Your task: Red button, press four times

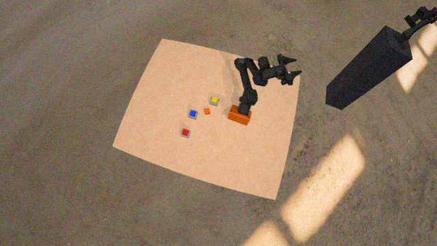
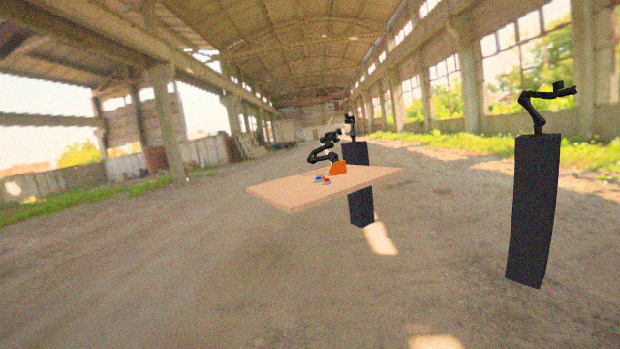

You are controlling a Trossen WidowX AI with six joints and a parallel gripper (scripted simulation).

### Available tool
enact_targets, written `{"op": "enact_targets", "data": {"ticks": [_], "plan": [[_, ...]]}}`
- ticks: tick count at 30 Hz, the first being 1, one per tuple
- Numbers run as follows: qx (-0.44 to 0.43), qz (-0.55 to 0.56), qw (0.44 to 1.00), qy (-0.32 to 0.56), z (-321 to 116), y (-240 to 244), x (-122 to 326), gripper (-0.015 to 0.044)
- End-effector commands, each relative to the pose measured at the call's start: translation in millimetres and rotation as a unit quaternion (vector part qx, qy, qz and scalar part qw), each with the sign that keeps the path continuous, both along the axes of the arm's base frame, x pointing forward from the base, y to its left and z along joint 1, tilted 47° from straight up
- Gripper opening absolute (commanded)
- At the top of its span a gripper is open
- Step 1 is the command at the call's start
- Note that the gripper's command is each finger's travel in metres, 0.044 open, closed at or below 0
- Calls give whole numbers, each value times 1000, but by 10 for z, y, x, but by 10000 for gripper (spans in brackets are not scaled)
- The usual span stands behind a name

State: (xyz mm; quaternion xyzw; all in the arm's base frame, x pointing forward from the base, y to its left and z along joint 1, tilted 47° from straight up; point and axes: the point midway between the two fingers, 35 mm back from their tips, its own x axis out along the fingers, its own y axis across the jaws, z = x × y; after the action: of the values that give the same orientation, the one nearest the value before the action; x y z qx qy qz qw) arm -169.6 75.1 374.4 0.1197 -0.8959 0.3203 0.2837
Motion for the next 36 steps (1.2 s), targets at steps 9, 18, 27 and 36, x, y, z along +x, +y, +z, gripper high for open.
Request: {"op": "enact_targets", "data": {"ticks": [9,18,27,36], "plan": [[-392,-99,914,13,-129,1721,62,400],[-728,-186,635,176,-974,3255,866,400],[-830,-264,260,418,-2205,3867,2175,400],[-689,-324,-121,637,-3446,3447,3500,400]]}}
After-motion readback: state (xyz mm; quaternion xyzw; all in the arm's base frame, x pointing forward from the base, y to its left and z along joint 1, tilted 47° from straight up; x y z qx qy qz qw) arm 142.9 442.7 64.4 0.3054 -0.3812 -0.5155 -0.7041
